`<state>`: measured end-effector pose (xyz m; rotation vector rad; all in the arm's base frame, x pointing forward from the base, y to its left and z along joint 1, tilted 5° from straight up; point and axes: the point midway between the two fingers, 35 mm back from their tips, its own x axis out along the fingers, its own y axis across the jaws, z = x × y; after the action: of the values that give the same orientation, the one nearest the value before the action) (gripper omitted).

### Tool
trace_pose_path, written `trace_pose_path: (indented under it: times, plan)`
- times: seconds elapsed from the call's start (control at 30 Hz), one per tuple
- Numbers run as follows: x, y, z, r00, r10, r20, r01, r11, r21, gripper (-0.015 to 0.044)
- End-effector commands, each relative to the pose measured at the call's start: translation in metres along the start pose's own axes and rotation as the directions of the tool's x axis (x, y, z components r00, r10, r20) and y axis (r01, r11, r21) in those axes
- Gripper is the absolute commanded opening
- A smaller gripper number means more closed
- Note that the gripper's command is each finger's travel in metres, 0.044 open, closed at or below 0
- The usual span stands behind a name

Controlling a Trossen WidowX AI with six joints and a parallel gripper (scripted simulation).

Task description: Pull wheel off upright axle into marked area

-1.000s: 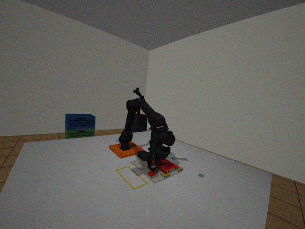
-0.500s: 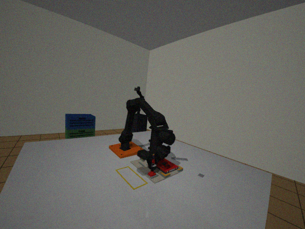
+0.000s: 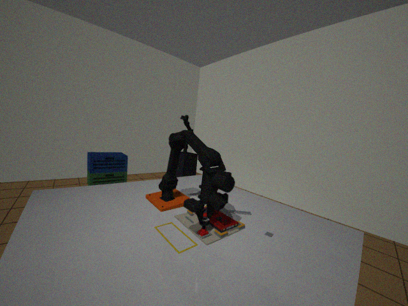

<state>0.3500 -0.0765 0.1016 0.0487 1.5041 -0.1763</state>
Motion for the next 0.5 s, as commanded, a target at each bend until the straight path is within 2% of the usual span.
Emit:
trace_pose_path:
  times: [0.0,0.47]
  plan:
    - [-0.0038,0.0000,0.0010,1.000,0.001,0.007,-0.001,1.000,0.002,0.0000]
    - [-0.0085,0.0000,0.0008,1.000,0.001,0.006,-0.001,1.000,0.002,0.0000]
